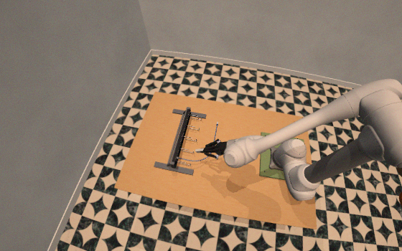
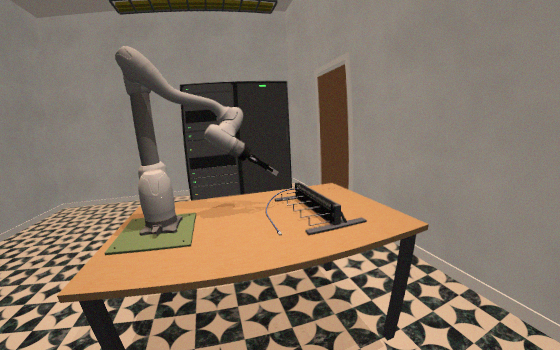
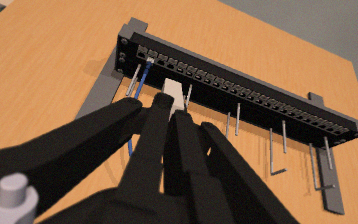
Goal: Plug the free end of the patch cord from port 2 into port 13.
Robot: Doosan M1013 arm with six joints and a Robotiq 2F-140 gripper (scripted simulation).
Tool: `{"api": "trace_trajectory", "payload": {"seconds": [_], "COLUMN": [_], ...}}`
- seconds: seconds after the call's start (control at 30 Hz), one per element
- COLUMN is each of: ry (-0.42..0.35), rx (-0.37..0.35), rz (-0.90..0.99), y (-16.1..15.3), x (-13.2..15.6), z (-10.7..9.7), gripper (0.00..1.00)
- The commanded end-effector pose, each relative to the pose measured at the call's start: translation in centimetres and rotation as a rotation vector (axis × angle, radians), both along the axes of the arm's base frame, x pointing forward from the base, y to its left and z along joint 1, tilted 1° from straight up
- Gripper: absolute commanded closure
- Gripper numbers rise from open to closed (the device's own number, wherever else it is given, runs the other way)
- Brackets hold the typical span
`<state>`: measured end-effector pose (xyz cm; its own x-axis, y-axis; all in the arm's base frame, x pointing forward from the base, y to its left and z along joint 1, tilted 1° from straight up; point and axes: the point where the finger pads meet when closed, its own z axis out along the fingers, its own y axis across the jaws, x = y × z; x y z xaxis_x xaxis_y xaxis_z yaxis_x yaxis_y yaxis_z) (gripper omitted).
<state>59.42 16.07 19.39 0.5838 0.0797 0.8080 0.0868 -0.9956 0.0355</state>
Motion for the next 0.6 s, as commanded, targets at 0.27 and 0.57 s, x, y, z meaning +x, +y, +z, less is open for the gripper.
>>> {"api": "trace_trajectory", "payload": {"seconds": [0.27,0.57], "ry": [-0.023,-0.023], "rx": [0.017,0.017], "rz": [-0.024,-0.024], "y": [0.3,0.4], "x": [1.2,5.6], "z": [-0.8,-3.9], "gripper": [1.0,1.0]}}
